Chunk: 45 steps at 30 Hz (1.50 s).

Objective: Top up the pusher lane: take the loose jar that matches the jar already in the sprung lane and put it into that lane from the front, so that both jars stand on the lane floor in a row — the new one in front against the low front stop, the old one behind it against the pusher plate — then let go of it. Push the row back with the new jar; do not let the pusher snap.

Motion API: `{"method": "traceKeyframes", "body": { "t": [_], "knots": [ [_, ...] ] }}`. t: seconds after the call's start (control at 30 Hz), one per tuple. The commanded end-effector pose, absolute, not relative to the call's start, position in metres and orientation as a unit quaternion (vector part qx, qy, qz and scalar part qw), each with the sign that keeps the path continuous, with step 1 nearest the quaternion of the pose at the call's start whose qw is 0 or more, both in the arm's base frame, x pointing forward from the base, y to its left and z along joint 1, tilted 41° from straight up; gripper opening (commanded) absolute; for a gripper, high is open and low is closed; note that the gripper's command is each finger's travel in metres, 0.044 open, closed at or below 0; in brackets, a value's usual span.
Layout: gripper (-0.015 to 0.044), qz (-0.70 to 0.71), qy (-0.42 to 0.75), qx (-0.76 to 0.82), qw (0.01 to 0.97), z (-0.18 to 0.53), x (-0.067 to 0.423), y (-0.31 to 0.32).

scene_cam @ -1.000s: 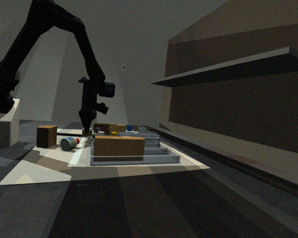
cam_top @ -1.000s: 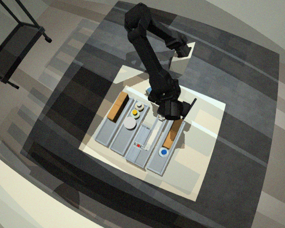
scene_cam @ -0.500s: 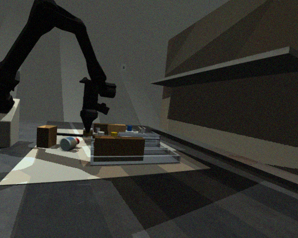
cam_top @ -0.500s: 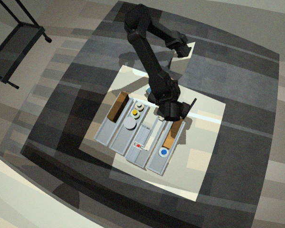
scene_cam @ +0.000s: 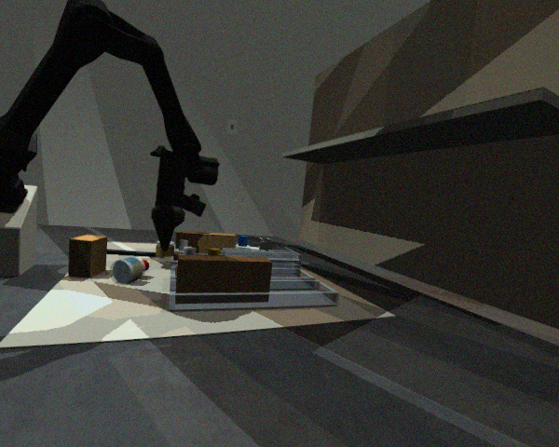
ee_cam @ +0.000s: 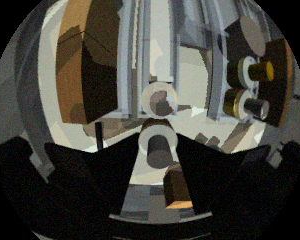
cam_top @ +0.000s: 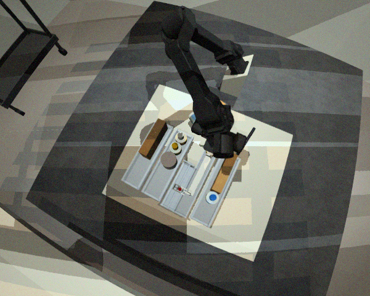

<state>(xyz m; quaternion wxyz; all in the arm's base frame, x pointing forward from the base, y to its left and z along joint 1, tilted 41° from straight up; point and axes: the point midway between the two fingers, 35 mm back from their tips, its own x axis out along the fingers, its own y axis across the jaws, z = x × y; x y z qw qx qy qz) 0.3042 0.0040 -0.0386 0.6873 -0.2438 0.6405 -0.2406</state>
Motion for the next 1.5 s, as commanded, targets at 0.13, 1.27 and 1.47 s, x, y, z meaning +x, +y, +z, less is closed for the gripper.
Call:
{"method": "traceKeyframes", "body": {
  "t": [0.13,1.27,1.47],
  "knots": [
    [0.0,-0.242,0.633,-0.241,0.695,-0.036,0.315,0.005],
    [0.0,-0.242,0.632,-0.24,0.696,-0.035,0.327,0.006],
    [0.0,-0.242,0.632,-0.24,0.696,-0.034,0.329,0.006]
  ]
}}
